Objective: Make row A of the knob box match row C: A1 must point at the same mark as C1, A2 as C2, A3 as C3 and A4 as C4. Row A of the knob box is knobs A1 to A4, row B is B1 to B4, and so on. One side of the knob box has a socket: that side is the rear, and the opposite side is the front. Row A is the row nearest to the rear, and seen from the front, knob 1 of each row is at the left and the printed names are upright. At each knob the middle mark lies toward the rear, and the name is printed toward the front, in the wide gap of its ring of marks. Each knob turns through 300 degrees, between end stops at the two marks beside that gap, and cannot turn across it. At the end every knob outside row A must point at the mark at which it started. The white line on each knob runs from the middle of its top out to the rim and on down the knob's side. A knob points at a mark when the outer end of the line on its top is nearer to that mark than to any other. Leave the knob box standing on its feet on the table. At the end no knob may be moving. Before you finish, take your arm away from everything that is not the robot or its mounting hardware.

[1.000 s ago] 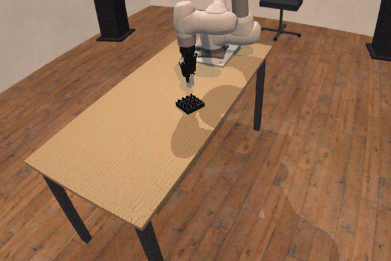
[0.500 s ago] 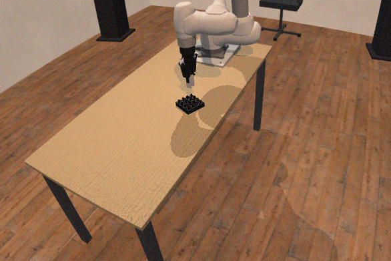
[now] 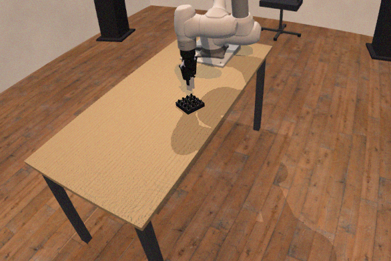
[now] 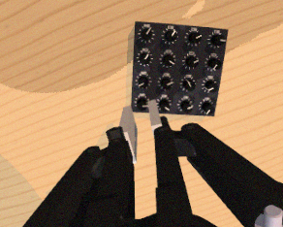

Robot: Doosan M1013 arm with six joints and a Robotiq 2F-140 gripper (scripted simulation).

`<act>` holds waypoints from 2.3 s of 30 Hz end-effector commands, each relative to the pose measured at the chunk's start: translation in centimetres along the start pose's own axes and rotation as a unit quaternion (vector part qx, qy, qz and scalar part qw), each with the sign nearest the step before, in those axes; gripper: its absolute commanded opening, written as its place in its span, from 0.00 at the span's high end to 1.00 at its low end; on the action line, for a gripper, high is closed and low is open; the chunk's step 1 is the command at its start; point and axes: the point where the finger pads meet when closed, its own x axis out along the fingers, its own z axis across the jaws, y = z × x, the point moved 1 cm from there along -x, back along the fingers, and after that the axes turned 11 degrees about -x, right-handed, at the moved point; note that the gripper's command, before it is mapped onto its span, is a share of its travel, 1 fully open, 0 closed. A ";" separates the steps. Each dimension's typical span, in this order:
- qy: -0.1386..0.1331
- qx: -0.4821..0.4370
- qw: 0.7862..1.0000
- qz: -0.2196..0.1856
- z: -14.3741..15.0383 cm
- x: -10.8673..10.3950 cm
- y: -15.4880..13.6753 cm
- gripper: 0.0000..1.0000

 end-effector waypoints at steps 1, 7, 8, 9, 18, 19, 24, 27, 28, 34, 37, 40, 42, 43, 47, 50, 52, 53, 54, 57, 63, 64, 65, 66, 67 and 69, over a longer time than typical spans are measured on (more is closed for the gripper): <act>0.000 0.000 1.000 0.000 0.0 0.3 0.0 0.88; 0.000 0.000 1.000 0.000 0.0 1.1 0.0 0.88; 0.000 0.000 1.000 0.000 0.0 1.2 0.0 0.88; 0.000 0.000 1.000 0.000 0.0 1.3 0.0 0.88; 0.000 0.000 1.000 0.000 0.0 2.1 0.0 0.88; 0.000 0.000 1.000 0.000 0.0 2.1 0.0 0.88; 0.000 0.000 1.000 0.000 0.0 2.4 0.0 0.88; 0.000 0.000 1.000 0.000 0.0 2.5 0.0 0.88; 0.000 0.000 1.000 0.000 0.0 2.6 0.0 0.88; 0.000 0.000 1.000 0.000 0.0 2.6 0.0 0.88; 0.000 0.000 1.000 0.000 0.0 2.6 0.0 0.88; 0.000 0.000 1.000 0.000 0.0 2.6 0.0 0.88; 0.000 0.000 1.000 0.000 0.0 2.6 0.0 0.88; 0.000 0.000 1.000 0.000 0.0 2.6 0.0 0.88; 0.000 0.000 1.000 0.000 0.0 2.6 0.0 0.88; 0.000 0.000 1.000 0.000 0.0 2.6 0.0 0.88; 0.000 0.000 1.000 0.000 0.0 2.6 0.0 0.88; 0.000 0.000 1.000 0.000 0.0 2.6 0.0 0.88; 0.000 0.000 1.000 0.000 0.0 2.6 0.0 0.88; 0.000 0.000 1.000 0.000 0.0 2.6 0.0 0.88; 0.000 0.000 1.000 0.000 0.0 2.6 0.0 0.88; 0.000 0.000 1.000 0.000 0.0 2.6 0.0 0.88; 0.000 0.000 1.000 0.000 0.0 2.6 0.0 0.88; 0.000 0.000 1.000 0.000 0.0 2.6 0.0 0.88; 0.000 0.000 1.000 0.000 0.0 2.6 0.0 0.88; 0.000 0.000 1.000 0.000 0.0 2.6 0.0 0.88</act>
